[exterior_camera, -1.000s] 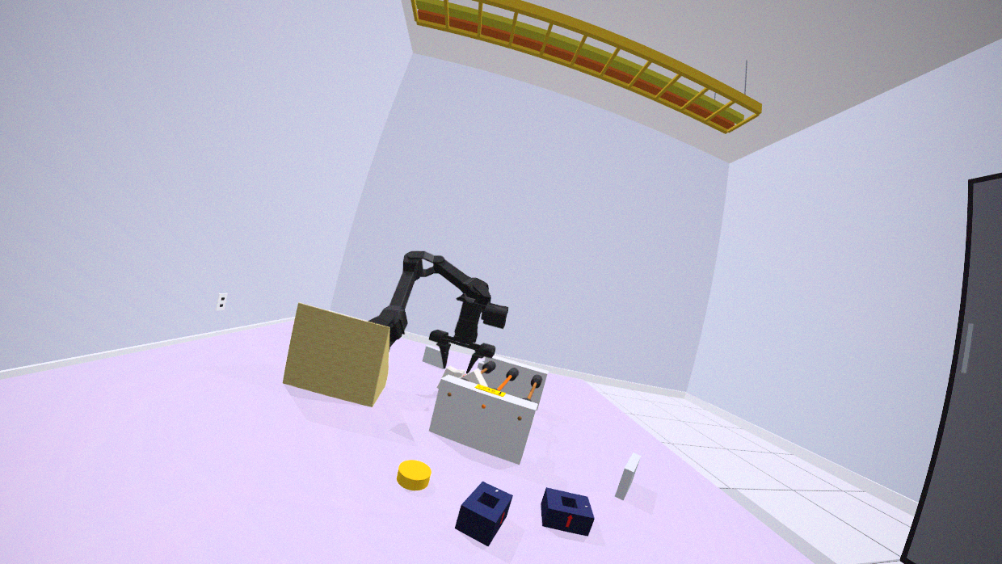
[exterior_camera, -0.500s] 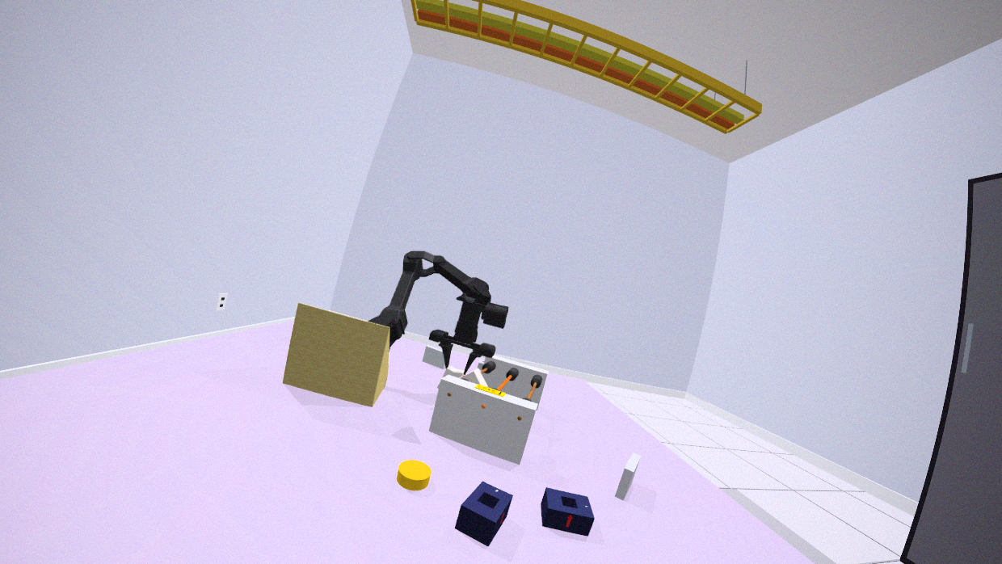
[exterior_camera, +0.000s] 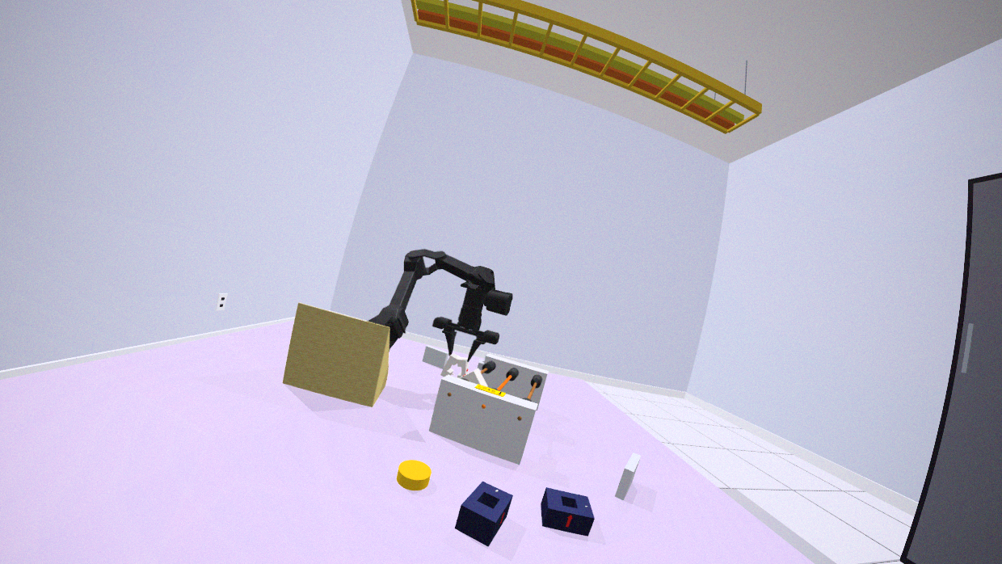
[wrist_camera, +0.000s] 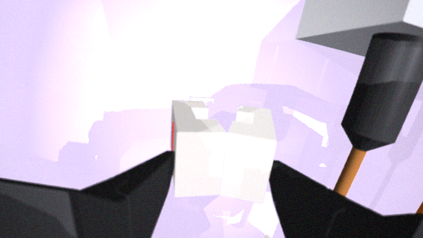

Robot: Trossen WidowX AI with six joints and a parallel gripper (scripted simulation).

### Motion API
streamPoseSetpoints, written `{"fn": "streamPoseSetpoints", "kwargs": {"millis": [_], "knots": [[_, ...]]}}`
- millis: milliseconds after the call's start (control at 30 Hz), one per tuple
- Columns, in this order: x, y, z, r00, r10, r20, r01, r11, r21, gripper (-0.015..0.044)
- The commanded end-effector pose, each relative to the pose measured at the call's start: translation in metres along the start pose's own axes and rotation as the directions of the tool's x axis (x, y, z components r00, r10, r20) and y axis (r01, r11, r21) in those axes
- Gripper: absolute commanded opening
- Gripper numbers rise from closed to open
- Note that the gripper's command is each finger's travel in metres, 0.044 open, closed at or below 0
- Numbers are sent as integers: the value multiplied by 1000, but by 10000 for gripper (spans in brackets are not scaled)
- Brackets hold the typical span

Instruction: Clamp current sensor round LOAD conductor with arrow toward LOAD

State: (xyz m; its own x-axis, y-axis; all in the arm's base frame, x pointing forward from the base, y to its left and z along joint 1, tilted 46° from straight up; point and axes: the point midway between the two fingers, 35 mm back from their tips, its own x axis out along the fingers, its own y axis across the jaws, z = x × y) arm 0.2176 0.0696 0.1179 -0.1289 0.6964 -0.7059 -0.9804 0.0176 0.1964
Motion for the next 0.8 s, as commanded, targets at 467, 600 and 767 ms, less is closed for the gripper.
{"fn": "streamPoseSetpoints", "kwargs": {"millis": [467,600,767], "knots": [[-38,0,-1,1000,-17,2,17,983,181,0],[-40,0,-1,1000,-28,1,26,949,313,0],[-42,0,-1,999,-42,-1,37,882,470,0]]}}
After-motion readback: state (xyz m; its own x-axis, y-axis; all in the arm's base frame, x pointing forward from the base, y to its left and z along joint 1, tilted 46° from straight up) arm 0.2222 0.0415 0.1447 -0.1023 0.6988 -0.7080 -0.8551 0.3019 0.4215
